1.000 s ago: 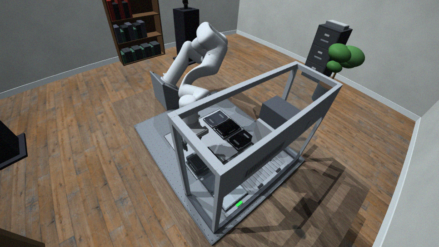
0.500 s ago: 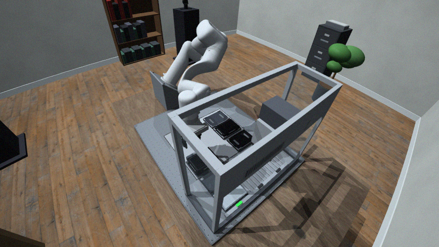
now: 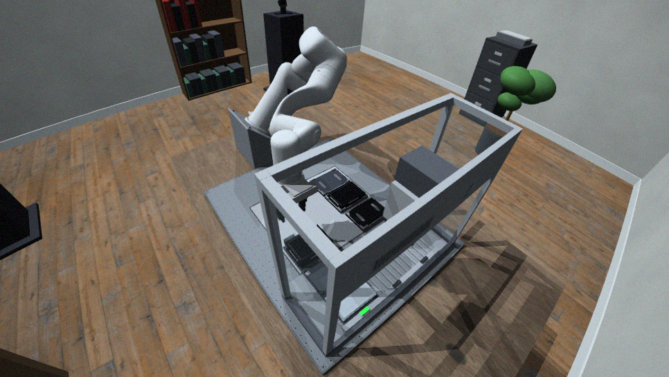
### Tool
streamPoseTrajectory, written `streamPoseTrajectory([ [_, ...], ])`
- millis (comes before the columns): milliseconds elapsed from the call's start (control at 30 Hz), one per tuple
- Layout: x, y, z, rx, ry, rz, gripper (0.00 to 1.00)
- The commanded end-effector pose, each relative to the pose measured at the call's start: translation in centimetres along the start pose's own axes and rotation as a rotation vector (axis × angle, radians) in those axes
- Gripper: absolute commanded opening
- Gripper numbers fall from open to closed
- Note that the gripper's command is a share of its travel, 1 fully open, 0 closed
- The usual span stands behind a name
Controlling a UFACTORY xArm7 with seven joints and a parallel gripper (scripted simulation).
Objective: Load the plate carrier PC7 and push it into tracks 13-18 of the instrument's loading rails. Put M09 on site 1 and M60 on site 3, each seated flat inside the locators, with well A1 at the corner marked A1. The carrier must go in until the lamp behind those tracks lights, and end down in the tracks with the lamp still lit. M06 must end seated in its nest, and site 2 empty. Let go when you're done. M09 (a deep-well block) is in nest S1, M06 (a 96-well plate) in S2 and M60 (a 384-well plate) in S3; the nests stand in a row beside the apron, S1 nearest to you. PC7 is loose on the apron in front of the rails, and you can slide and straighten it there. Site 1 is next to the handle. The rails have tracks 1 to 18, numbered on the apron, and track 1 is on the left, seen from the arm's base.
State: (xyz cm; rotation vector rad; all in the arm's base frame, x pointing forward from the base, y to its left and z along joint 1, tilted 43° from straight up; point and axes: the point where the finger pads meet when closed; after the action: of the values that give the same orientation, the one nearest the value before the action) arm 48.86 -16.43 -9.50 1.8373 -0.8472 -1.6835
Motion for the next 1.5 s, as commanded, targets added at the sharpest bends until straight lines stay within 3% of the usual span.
streamPoseTrajectory([
  [0,0.1,0.6,-0.1,0.003,0.0,0.003,0.82],
  [1467,0.1,7.0,0.0,0.003,0.0,0.003,0.82],
])
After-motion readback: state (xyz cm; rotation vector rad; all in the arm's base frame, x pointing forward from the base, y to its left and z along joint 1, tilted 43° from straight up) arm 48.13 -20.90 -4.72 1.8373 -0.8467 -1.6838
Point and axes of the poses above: the point where the finger pads meet when closed, its own y axis back along the fingers, its own x axis across the jaws, z = x × y, and after that the axes turned 8 degrees about y, right-handed
